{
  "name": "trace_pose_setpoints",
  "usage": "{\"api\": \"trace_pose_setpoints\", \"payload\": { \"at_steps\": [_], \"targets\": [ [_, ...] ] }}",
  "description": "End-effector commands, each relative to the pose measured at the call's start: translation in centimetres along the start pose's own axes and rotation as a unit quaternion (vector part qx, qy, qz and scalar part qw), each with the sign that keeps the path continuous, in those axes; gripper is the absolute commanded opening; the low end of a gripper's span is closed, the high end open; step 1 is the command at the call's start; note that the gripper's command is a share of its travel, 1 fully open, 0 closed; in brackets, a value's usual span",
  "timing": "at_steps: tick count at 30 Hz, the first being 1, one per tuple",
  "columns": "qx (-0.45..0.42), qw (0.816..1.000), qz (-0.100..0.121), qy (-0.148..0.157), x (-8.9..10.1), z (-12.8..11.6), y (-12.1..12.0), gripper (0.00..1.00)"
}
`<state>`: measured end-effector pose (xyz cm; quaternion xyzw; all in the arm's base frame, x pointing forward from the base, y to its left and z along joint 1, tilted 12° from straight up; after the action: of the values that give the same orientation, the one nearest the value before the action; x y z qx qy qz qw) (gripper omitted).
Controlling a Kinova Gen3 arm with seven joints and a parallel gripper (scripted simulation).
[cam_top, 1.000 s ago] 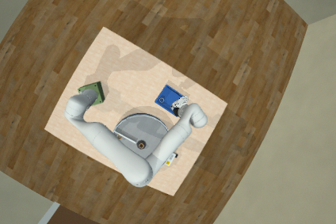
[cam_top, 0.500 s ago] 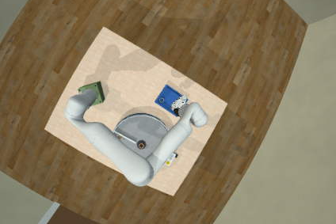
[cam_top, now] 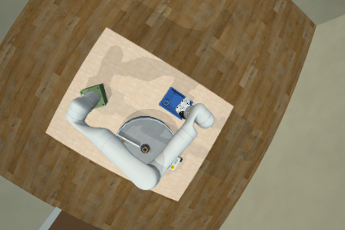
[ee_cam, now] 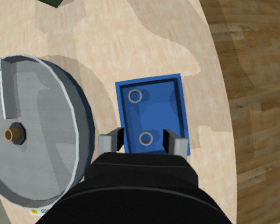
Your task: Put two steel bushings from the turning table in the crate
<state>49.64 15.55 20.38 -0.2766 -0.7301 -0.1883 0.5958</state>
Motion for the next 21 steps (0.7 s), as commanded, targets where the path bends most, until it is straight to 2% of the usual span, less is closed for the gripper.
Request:
{"api": "trace_pose_setpoints", "payload": {
  "at_steps": [1,4,16,17,21],
  "targets": [
    [0.045,0.999,-0.002,0.005,0.2,0.3,0.1,1.0],
    [0.12,0.993,-0.003,0.005,0.4,0.6,0.0,1.0],
    [0.12,0.993,-0.003,0.005,0.4,0.6,0.0,1.0],
    [0.084,0.996,-0.015,-0.028,0.9,0.8,-0.3,1.0],
    [0.119,0.993,0.0,0.012,-0.2,0.6,-0.1,1.0]
  ]
}}
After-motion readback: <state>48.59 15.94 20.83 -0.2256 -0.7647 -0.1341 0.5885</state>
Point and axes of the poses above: the point where the finger pads meet when closed, its own x axis back along the fingers, its own y axis across the jaws, z = x × y, the point moved 9 cm from there along x, back along the fingers, and after that the axes turned 14 degrees about -x, right-handed, at the moved point
